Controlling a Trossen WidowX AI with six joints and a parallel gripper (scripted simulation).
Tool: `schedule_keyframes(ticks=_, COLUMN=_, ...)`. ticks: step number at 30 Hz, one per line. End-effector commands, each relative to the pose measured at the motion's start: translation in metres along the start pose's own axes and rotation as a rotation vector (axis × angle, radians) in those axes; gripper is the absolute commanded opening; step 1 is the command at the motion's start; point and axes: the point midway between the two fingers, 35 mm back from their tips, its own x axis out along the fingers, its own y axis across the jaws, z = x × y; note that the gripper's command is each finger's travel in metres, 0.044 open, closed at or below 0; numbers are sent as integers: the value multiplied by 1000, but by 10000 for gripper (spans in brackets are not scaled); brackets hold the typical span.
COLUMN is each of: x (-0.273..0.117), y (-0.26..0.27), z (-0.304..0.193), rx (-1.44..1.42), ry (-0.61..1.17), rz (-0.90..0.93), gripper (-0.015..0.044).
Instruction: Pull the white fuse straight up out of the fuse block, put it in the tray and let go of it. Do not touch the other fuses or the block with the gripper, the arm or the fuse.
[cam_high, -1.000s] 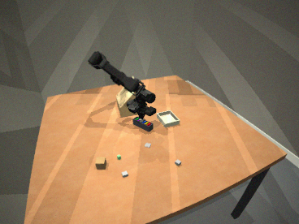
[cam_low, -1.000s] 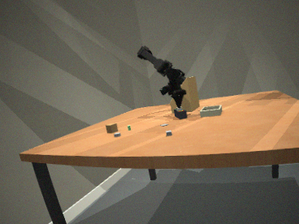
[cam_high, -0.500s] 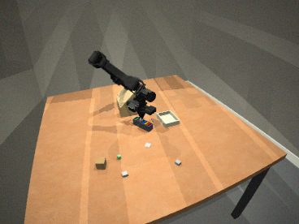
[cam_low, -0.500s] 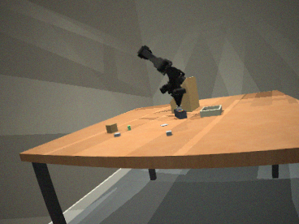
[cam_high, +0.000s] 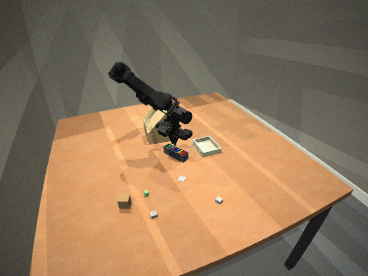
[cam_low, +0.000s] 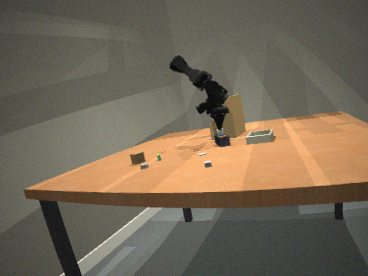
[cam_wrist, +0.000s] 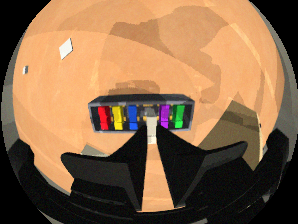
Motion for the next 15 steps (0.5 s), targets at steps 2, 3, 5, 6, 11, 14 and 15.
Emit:
schedule_keyframes(ticks=2, x=-4, y=1, z=0, rx=6, ry=1, rz=6, gripper=0)
schedule_keyframes(ticks=3, x=-5, y=1, z=0, rx=5, ry=1, rz=6, gripper=0)
schedule_keyframes(ticks=5, x=-6, y=1, z=0, rx=5, ry=1, rz=6, gripper=0)
schedule_keyframes(ticks=6, x=-6, y=1, z=0, rx=5, ry=1, rz=6, gripper=0)
schedule_keyframes(ticks=11, x=-9, y=1, z=0, rx=5, ry=1, rz=6, gripper=0)
schedule_keyframes(ticks=14, x=-10, y=1, z=0, rx=5, ry=1, rz=6, gripper=0)
schedule_keyframes(ticks=15, x=-10, y=1, z=0, rx=5, ry=1, rz=6, gripper=0)
